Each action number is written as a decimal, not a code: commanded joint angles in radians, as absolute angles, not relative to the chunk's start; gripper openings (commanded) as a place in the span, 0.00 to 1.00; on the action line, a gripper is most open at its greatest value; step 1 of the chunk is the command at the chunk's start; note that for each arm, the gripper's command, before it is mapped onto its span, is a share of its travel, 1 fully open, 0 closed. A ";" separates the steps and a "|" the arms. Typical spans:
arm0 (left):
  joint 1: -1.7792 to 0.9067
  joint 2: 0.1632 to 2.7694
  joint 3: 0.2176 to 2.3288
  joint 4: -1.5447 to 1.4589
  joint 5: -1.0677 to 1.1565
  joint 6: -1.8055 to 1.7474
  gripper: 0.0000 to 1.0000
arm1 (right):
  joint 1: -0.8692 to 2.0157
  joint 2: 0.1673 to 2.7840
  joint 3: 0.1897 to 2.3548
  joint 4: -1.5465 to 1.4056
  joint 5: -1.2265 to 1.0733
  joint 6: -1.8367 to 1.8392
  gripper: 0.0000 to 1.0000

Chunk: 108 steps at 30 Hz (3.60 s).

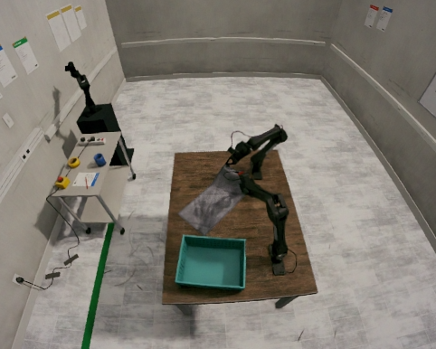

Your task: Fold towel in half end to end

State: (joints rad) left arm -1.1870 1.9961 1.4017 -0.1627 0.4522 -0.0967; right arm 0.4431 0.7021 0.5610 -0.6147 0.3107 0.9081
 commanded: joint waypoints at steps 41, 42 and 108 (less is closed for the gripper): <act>-1.026 1.714 1.044 0.031 0.062 -0.459 0.00 | 0.503 1.408 0.918 -0.224 0.173 0.761 0.00; -0.976 1.688 1.001 0.016 0.077 -0.441 0.00 | 0.527 1.495 0.976 -0.197 0.198 0.792 0.00; -0.570 1.885 1.131 -0.052 0.065 -0.315 0.00 | 0.555 2.337 1.791 -0.203 0.174 0.801 0.00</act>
